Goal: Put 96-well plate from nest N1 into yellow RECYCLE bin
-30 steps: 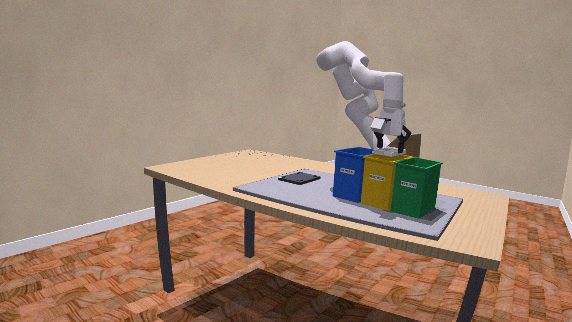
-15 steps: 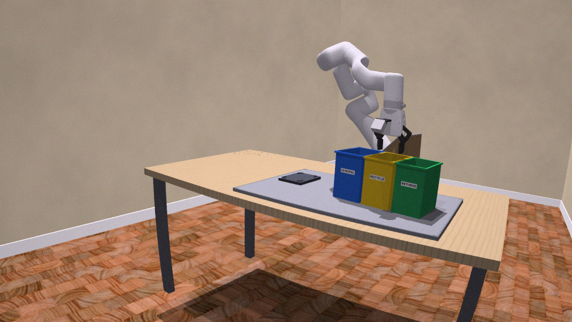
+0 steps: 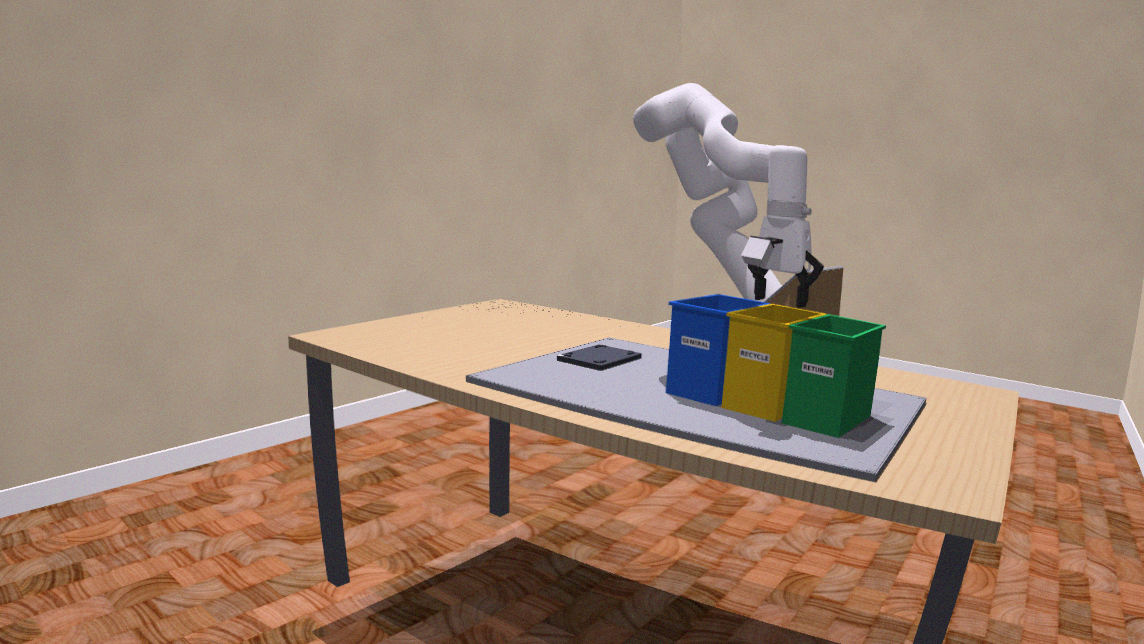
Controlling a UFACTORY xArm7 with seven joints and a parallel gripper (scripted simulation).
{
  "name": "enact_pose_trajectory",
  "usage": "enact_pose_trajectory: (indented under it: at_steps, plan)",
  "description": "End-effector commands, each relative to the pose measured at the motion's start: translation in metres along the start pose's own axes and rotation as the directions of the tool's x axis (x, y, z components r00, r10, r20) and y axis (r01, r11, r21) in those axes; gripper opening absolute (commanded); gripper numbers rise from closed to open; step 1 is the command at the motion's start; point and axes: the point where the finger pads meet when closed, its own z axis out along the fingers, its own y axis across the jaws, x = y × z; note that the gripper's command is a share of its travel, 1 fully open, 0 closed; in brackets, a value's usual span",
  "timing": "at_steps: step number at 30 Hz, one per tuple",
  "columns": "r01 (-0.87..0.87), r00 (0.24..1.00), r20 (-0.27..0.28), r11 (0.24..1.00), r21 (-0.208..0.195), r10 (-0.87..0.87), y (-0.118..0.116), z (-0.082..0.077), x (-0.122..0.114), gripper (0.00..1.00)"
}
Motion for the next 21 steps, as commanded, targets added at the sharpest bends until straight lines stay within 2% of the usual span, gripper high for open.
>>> enact_pose_trajectory:
  at_steps: [1,21]
  plan:
    - [0.0,1.0,-0.003,1.0,0.004,0.0,-0.0012,-0.002,0.0006,1.0]
    - [0.0,1.0,-0.003,1.0,0.004,0.0,-0.0012,-0.0073,0.0005,1.0]
